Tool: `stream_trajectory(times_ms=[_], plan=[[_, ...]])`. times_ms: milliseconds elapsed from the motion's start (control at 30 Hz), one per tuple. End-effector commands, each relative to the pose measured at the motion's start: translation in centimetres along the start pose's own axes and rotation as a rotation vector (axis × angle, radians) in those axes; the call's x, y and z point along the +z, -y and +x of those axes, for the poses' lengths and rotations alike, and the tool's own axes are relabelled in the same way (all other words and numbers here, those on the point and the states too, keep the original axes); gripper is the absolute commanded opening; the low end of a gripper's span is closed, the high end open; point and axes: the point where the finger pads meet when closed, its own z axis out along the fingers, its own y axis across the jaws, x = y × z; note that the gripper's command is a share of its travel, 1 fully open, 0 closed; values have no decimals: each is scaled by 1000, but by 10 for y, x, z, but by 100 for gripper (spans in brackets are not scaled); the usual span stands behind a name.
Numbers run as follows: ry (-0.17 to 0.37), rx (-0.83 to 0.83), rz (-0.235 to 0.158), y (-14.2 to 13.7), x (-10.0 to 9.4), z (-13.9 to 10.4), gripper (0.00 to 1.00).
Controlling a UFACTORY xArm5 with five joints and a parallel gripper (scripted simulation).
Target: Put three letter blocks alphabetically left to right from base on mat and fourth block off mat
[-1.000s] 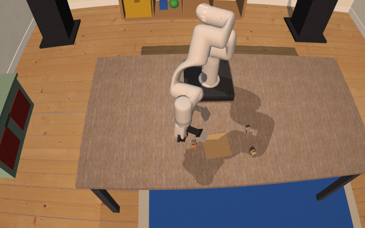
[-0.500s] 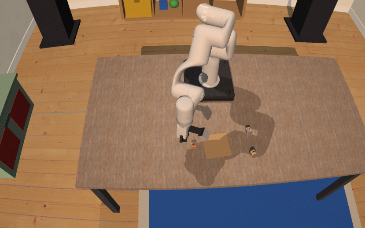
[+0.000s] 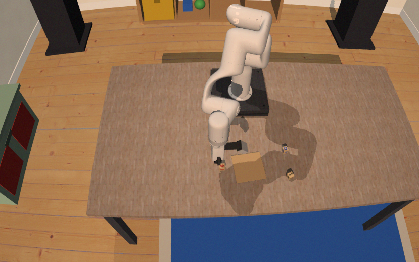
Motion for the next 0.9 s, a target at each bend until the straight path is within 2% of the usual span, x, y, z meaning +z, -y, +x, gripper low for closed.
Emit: stream_trajectory(times_ms=[0, 267, 333, 367, 867], plan=[[1, -139, -4, -3, -1, 8, 21], [1, -354, -3, -5, -2, 21, 21], [1, -354, -3, -5, -2, 21, 21], [1, -432, -3, -6, -2, 26, 21], [1, -791, -3, -9, -2, 48, 21]])
